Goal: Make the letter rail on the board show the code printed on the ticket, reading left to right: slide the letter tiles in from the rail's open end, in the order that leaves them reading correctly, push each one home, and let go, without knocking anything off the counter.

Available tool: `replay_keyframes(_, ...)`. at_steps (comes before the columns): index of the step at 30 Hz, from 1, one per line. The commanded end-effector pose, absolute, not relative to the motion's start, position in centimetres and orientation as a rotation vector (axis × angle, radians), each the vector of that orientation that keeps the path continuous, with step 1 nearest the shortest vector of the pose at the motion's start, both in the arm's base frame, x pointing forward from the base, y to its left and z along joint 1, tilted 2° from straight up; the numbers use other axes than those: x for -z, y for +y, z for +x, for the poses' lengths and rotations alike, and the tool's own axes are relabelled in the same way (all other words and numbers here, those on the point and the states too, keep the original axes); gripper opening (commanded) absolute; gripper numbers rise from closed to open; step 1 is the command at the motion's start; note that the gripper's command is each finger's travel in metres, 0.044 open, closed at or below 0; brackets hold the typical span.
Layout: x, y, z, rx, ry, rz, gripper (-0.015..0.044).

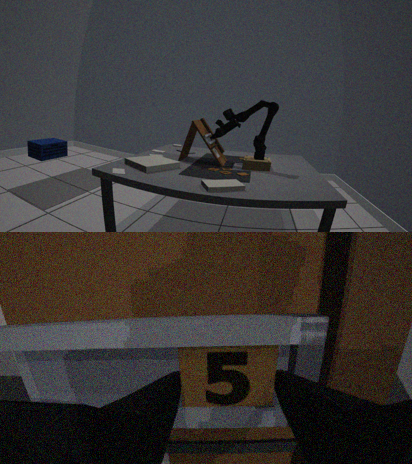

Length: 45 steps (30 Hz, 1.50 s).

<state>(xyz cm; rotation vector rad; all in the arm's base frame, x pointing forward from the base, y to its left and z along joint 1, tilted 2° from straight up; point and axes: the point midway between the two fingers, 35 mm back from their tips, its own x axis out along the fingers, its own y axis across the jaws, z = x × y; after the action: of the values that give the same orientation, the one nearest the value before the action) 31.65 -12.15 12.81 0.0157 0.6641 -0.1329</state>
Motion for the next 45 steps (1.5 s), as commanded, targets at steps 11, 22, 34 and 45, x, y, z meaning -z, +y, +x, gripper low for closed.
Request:
replay_keyframes(11,-13.8,-12.0,30.5,0.128,0.665,0.012,0.0295)
replay_keyframes(22,-14.2,-12.0,29.8,0.128,0.665,0.012,0.0295)
replay_keyframes(34,-14.7,-11.9,29.1,0.128,0.666,0.012,0.0295)
replay_keyframes(45,-15.2,-11.8,28.6,0.128,0.666,0.012,0.0295)
